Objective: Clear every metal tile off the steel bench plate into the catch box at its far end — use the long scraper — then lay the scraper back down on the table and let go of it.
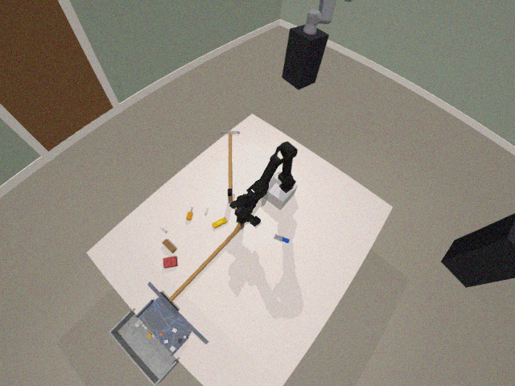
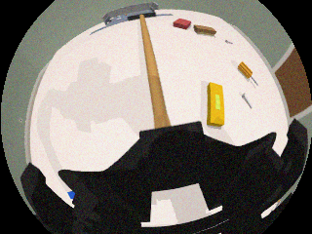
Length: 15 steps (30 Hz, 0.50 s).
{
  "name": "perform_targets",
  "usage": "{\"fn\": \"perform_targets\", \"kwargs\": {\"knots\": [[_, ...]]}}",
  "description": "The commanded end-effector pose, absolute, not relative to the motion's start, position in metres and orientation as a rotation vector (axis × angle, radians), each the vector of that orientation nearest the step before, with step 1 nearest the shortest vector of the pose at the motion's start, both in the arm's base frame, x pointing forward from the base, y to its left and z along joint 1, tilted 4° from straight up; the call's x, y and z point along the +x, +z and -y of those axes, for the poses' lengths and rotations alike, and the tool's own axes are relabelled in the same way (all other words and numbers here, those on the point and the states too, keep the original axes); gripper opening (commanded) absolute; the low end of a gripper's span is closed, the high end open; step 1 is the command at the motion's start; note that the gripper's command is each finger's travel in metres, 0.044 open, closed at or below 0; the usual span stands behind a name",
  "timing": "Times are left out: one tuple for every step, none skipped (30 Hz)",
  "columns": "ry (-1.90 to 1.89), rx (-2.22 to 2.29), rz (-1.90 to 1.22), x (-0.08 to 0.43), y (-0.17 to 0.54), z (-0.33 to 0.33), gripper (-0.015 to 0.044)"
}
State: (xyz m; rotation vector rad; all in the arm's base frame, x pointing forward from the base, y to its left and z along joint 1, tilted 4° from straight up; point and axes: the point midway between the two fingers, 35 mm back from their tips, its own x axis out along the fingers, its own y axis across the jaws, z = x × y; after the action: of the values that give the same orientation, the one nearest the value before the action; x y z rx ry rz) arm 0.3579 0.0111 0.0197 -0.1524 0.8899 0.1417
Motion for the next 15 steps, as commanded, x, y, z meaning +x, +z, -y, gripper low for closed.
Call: {"fn": "perform_targets", "kwargs": {"knots": [[0.148,-0.153,-0.876,0.351,0.021,-0.012,0.0],[0.148,-0.153,-0.876,0.349,0.021,-0.012,0.0],[0.148,-0.153,-0.876,0.348,0.021,-0.012,0.0],[0.148,-0.153,-0.876,0.346,0.02,-0.011,0.0],[0.148,-0.153,-0.876,0.345,0.02,-0.011,0.0],[0.148,-0.153,-0.876,0.343,0.02,-0.011,0.0],[0.148,-0.153,-0.876,0.341,0.019,-0.011,0.0],[0.148,-0.153,-0.876,0.34,0.019,-0.011,0.0],[0.148,-0.153,-0.876,0.338,0.019,-0.011,0.0],[0.148,-0.153,-0.876,0.337,0.019,-0.011,0.0],[0.148,-0.153,-0.876,0.335,0.018,-0.011,0.0],[0.148,-0.153,-0.876,0.333,0.018,-0.011,0.0],[0.148,-0.153,-0.876,0.332,0.017,-0.012,0.0],[0.148,-0.153,-0.876,0.33,0.017,-0.012,0.0],[0.148,-0.153,-0.876,0.328,0.017,-0.012,0.0]]}}
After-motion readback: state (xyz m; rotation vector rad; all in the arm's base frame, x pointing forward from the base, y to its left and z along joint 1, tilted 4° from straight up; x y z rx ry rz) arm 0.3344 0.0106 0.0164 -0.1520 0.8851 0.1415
